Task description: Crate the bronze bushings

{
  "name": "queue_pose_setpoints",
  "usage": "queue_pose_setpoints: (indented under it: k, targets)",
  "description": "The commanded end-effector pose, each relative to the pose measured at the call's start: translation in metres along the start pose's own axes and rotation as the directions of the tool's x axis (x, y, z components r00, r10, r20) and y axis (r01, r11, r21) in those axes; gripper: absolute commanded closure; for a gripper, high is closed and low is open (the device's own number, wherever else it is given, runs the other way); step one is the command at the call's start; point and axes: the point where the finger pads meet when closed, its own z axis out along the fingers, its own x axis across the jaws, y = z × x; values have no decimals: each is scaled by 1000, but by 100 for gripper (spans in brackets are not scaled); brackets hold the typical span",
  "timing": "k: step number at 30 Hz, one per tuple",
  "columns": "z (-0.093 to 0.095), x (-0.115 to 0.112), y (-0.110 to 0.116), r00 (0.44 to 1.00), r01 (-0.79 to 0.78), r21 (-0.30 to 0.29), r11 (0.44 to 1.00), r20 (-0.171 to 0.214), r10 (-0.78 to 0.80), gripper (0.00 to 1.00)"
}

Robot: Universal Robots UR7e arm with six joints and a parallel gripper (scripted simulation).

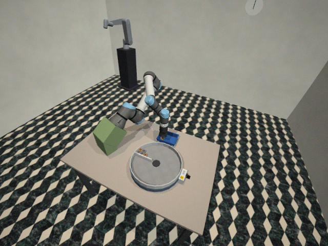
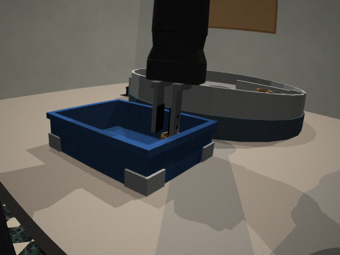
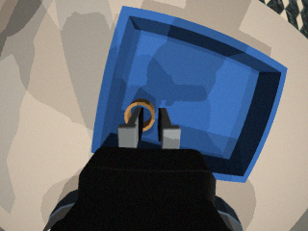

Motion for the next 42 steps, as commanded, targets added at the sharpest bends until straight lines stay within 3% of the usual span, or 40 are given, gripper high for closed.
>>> queue_pose_setpoints:
  k: [1, 21, 26, 38, 42]
  targets:
    - [-1, 0, 0, 1000, 0, 0, 1000, 0, 0, 58]
    - [-6, 1, 0, 1000, 0, 0, 1000, 0, 0, 58]
    - [-58, 1, 0, 1000, 0, 0, 1000, 0, 0, 58]
    - [-58, 1, 0, 1000, 0, 0, 1000, 0, 0, 58]
    - [-98, 2, 0, 1000, 0, -4, 1000, -2, 0, 58]
